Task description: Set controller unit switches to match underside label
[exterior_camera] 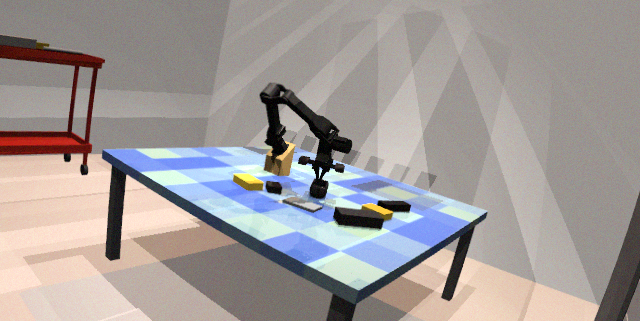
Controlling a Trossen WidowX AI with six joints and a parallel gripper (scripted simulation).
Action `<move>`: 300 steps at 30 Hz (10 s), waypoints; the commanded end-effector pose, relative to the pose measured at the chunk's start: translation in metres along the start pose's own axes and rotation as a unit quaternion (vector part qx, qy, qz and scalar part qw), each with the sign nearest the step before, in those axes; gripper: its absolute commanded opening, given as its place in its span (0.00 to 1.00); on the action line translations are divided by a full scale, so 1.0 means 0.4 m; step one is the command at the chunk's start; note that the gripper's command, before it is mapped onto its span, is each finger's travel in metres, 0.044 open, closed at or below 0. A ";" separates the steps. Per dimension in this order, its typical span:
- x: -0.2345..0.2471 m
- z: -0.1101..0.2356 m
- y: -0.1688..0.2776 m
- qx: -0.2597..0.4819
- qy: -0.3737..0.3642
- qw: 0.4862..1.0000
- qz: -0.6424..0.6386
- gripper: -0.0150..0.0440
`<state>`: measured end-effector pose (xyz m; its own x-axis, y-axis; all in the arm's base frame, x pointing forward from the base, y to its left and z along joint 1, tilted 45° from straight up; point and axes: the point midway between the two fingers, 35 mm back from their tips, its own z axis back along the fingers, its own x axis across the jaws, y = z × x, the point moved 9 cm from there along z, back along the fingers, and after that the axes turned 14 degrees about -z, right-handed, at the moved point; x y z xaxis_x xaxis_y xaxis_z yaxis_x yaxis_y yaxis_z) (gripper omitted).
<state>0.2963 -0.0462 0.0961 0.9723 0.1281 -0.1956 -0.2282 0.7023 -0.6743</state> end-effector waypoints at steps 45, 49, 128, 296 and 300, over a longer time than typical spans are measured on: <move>0.010 0.065 -0.045 -0.001 0.003 1.000 0.005 0.25; 0.010 0.049 -0.044 -0.001 0.003 1.000 0.005 0.25; 0.070 0.014 -0.080 -0.002 0.002 1.000 0.002 0.25; -0.062 -0.086 0.012 0.024 -0.097 0.995 0.004 0.25; -0.050 -0.086 0.016 0.024 -0.097 0.995 0.004 0.25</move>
<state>0.2655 -0.0703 0.0739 0.9628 0.2619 -0.0673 -0.2427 0.7275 -0.6418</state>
